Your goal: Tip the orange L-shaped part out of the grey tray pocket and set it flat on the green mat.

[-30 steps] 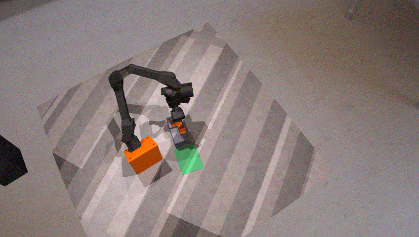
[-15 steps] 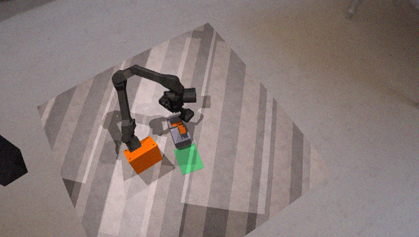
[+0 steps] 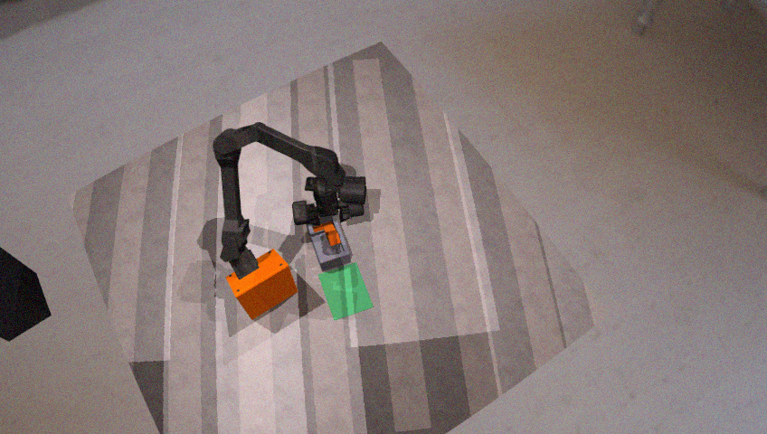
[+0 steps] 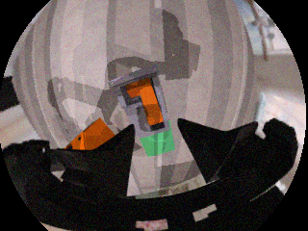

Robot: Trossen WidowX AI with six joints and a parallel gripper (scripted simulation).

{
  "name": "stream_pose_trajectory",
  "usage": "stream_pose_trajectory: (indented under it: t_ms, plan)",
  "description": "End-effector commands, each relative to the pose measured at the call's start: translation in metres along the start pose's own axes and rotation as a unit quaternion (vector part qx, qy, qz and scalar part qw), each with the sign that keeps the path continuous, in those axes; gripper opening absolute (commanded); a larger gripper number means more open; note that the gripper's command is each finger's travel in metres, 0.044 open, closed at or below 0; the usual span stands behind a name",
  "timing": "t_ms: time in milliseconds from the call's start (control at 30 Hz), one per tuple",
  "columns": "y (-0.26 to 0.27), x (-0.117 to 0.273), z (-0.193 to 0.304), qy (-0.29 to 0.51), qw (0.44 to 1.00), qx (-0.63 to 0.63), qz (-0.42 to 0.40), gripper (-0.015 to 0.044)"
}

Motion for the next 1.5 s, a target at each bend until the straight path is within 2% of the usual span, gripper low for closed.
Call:
stream_pose_trajectory:
  t_ms: [0, 133, 333, 1467]
  plan:
    - [-0.003, -0.001, 0.009, 0.004, 0.996, 0.093, -0.003, 0.028]
    - [-0.003, -0.005, 0.009, 0.004, 0.996, 0.093, -0.003, 0.028]
    - [-0.003, -0.031, 0.009, 0.004, 0.996, 0.093, -0.003, 0.028]
    - [-0.002, -0.08, 0.009, 0.002, 0.996, 0.093, -0.003, 0.028]
Point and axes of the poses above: the point midway between the two fingers, 35 mm back from their tips, its own x axis back along the fingers, its own y axis across the jaws, z = x × y, the point moved 1 cm from there along x, back along the fingers, and after that the axes turned 6 degrees about -x, right-handed, at the moved point
